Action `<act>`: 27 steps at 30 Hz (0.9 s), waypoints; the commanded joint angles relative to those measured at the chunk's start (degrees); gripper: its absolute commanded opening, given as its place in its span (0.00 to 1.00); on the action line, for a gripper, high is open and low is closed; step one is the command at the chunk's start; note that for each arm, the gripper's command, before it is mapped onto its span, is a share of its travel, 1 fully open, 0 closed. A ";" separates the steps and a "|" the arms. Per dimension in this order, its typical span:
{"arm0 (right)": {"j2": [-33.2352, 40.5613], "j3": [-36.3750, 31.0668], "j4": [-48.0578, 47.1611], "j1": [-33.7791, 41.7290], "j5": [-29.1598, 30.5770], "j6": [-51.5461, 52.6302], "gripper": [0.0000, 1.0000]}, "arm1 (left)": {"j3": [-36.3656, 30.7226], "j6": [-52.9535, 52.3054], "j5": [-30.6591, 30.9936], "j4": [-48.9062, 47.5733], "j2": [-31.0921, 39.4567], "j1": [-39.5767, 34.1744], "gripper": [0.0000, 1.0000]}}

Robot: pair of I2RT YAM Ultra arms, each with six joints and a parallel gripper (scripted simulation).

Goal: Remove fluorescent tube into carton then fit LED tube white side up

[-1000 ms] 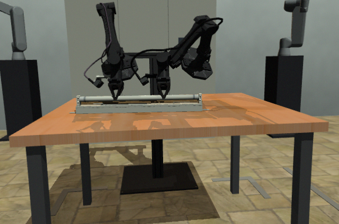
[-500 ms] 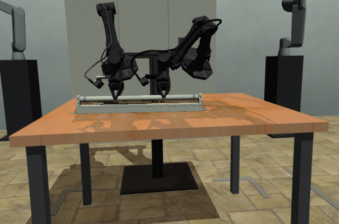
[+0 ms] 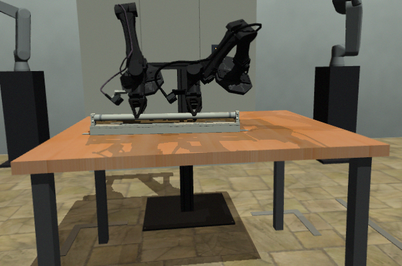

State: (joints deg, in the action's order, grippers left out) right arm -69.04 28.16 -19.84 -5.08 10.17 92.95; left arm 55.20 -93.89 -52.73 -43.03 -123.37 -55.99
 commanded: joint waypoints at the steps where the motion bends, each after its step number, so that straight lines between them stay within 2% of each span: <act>1: 2.13 -2.16 3.72 0.85 2.15 0.01 0.11 | -0.16 0.18 -0.30 2.26 0.66 -1.77 0.49; 11: 2.49 -2.62 3.61 1.05 2.12 0.14 0.11 | -0.52 0.49 0.21 2.33 0.30 -2.04 0.49; 12: 2.49 -2.62 3.61 1.05 2.12 0.14 0.49 | -0.52 0.49 0.21 2.33 0.30 -2.04 0.49; 27: 1.33 -1.19 4.10 1.02 2.27 0.14 0.49 | -0.52 0.49 0.21 2.34 0.30 -2.04 0.49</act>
State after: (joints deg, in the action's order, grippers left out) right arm -67.79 26.89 -18.44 -4.80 10.94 92.97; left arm 55.20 -93.89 -52.95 -42.81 -123.28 -56.12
